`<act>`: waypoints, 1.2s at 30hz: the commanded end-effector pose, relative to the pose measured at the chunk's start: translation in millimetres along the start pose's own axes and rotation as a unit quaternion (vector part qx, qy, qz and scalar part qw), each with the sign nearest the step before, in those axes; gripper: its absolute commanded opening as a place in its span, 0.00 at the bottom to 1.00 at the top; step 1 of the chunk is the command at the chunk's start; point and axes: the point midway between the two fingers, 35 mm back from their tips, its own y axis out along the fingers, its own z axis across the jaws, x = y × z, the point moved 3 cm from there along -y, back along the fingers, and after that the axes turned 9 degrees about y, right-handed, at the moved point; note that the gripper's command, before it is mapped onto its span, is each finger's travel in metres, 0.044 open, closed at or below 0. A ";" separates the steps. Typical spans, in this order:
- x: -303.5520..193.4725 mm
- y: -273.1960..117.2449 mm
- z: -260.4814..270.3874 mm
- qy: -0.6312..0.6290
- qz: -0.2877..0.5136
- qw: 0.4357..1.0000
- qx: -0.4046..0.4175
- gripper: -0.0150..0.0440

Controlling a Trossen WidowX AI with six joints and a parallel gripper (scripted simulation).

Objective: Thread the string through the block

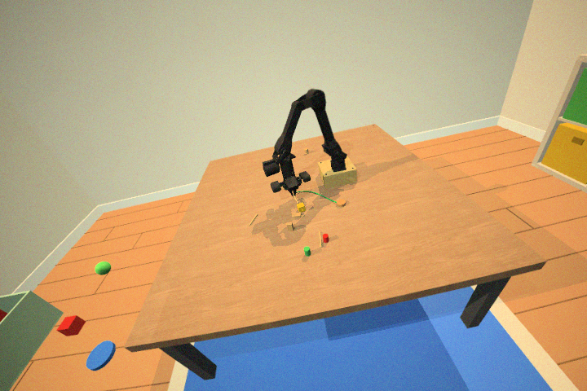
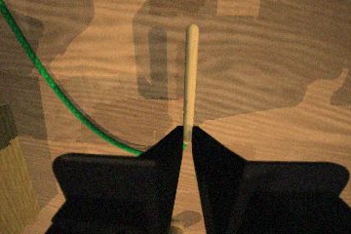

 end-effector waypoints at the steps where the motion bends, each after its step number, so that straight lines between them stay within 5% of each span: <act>1: 4.2 0.1 0.7 0.001 0.003 1.000 0.000 0.25; 36: 47.5 0.4 9.6 0.001 0.002 1.000 0.000 0.25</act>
